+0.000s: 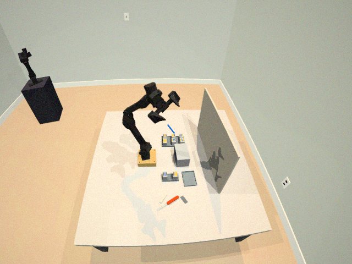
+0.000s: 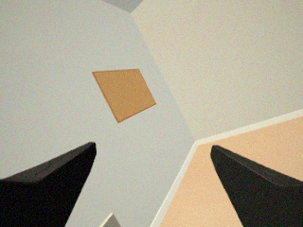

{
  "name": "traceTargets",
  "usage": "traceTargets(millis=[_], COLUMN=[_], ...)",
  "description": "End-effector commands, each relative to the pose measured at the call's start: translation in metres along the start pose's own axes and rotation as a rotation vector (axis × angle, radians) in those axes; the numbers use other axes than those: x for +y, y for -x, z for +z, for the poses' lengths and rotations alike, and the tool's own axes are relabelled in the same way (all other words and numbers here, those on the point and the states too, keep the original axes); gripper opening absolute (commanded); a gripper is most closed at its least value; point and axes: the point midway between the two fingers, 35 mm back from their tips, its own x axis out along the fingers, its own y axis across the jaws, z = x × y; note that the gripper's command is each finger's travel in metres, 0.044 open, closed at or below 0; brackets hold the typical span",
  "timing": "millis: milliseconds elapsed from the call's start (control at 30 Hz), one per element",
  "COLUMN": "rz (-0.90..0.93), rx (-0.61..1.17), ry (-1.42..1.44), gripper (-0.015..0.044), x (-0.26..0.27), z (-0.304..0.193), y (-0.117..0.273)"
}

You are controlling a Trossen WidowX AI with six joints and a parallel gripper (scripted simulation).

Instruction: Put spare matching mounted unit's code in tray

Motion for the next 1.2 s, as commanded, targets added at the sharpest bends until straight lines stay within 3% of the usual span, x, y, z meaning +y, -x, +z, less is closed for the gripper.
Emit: traceTargets(millis=[0,233,433,700,1000,1167], rz=[0.065,0.181,0.296,0.462,0.635,0.645], rx=[0.156,0.471,0.776,1.226,1.81,1.858], ry=[0.121,0.343,0.533,0.815,1.125,1.146], gripper=[0.044,0.044,0.044,0.044,0.044,0.044], x=[0.025,0.058,0.076,0.078,0.052,0.05], z=[-0.053,-0.158,-0.255,-0.37,-0.454,-0.458], y=[-0.018,-0.028,-0.01,0.051,0.156,0.164])
